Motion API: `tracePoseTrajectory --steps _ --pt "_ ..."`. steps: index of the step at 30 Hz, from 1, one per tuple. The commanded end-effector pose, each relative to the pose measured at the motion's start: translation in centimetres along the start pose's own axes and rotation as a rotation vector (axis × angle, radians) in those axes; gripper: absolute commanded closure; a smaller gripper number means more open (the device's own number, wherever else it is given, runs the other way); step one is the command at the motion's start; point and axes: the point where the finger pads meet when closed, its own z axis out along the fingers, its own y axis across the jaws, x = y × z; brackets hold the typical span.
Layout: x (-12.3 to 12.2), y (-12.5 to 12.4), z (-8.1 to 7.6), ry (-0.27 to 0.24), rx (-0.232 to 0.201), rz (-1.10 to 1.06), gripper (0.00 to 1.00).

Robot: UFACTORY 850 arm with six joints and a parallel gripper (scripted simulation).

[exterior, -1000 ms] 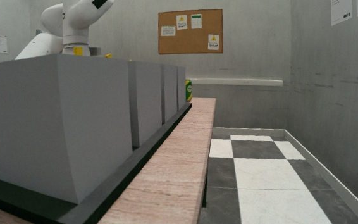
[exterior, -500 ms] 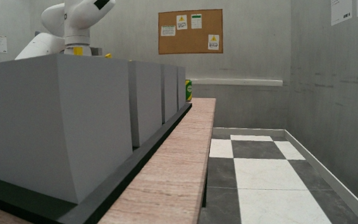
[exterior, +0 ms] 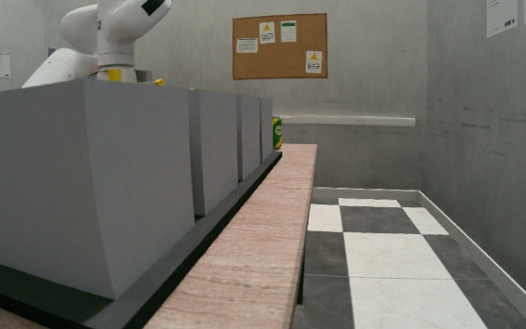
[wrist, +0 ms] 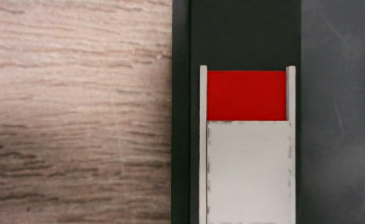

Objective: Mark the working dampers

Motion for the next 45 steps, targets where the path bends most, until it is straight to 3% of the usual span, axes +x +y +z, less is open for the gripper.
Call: tracePoseTrajectory --steps 1,45 --pt "0.2 0.1 0.0 0.0 -0.001 0.0 1.0" --pt "2.1 0.1 0.0 0.0 -0.001 0.0 1.0"
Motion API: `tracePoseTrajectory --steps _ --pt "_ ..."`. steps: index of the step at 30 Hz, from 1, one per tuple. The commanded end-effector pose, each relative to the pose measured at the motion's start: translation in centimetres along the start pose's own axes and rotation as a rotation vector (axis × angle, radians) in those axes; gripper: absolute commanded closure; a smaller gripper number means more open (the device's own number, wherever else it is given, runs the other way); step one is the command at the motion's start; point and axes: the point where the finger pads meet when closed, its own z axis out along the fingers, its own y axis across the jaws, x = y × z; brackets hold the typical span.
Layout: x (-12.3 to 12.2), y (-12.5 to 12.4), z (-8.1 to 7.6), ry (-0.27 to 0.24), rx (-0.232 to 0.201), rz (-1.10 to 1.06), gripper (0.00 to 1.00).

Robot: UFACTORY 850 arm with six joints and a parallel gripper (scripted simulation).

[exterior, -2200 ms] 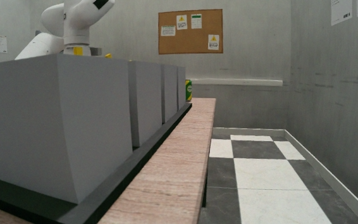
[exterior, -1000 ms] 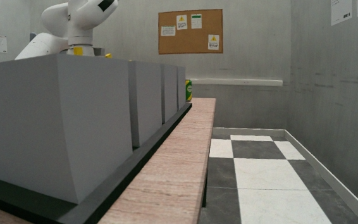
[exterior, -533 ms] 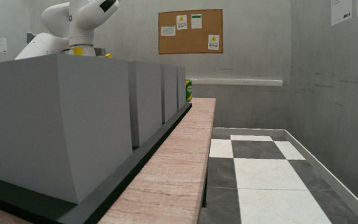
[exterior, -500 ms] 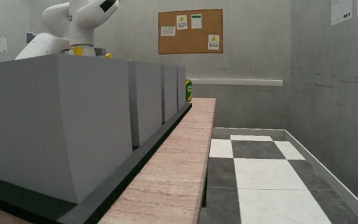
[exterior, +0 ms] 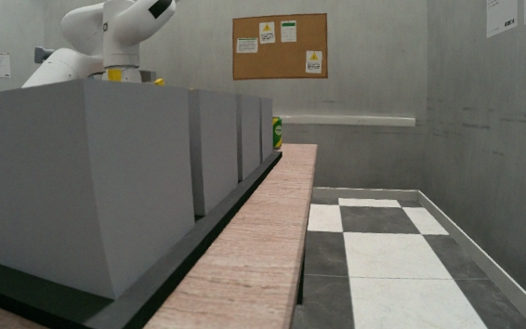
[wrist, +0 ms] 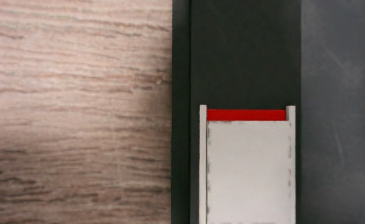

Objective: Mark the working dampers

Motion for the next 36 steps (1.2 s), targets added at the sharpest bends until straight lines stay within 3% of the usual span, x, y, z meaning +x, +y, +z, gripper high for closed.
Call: tracePoseTrajectory --steps 1,36 --pt "0.15 0.05 -0.03 0.0 -0.001 0.0 1.0" --pt "0.45 0.05 -0.03 0.0 -0.001 0.0 1.0"
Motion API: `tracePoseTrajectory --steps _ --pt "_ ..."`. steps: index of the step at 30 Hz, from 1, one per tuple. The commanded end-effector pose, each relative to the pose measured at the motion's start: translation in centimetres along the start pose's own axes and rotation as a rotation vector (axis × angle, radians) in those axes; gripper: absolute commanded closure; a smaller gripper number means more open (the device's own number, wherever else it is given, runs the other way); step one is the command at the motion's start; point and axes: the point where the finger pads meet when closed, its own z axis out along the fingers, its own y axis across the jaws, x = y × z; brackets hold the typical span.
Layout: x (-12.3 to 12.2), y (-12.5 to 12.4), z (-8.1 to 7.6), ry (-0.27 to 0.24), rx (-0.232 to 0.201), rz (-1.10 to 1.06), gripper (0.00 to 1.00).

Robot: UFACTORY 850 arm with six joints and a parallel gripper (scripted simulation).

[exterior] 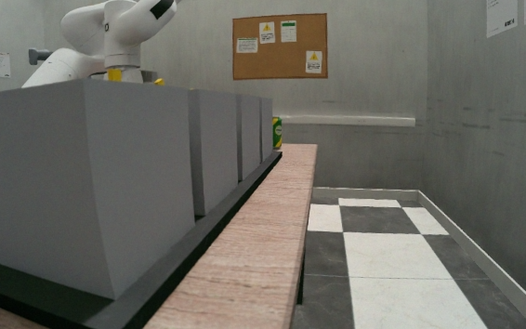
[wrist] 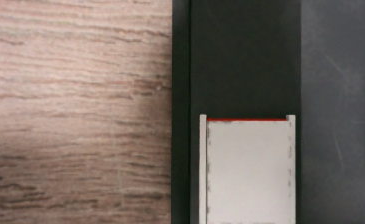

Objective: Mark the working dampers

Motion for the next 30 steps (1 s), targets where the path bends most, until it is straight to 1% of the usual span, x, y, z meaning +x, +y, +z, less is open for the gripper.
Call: tracePoseTrajectory --steps 1,21,30 --pt "-0.01 0.05 -0.03 0.0 -0.001 0.0 1.0" --pt "-0.03 0.05 -0.03 0.0 -0.001 0.0 1.0" --pt "-0.48 0.05 -0.03 0.0 -0.001 0.0 1.0"
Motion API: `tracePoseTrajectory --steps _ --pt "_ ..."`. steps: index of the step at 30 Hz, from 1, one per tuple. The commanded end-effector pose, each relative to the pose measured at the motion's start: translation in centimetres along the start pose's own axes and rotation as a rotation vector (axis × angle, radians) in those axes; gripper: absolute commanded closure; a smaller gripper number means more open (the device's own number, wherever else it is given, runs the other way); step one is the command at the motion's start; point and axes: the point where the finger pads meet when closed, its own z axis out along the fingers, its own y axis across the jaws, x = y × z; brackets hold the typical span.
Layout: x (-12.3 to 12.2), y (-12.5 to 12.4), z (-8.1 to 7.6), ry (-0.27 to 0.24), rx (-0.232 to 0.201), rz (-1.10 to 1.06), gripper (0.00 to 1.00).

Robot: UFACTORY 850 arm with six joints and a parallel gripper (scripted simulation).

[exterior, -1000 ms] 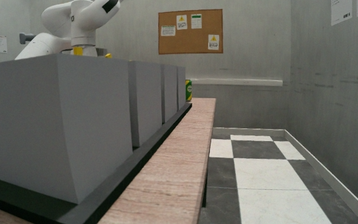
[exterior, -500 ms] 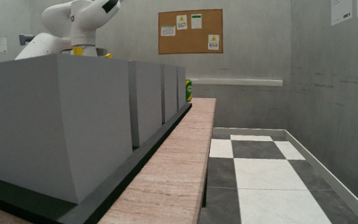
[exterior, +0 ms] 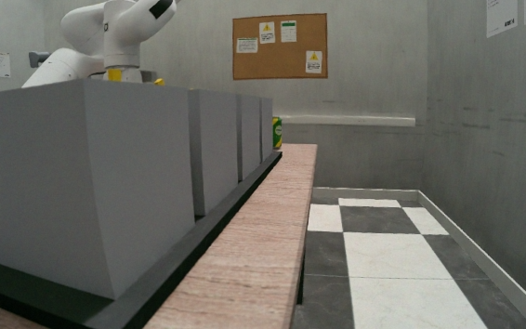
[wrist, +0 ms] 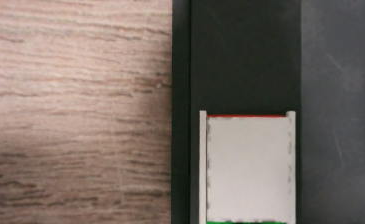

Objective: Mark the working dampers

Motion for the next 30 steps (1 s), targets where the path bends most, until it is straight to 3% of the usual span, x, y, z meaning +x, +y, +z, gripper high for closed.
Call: tracePoseTrajectory --steps 1,13,30 --pt "-0.3 0.1 0.0 -0.001 -0.001 0.0 1.0" --pt "-0.4 0.1 -0.3 -0.001 -0.001 0.0 1.0" --pt "-0.4 0.1 -3.9 -0.001 -0.001 0.0 1.0"
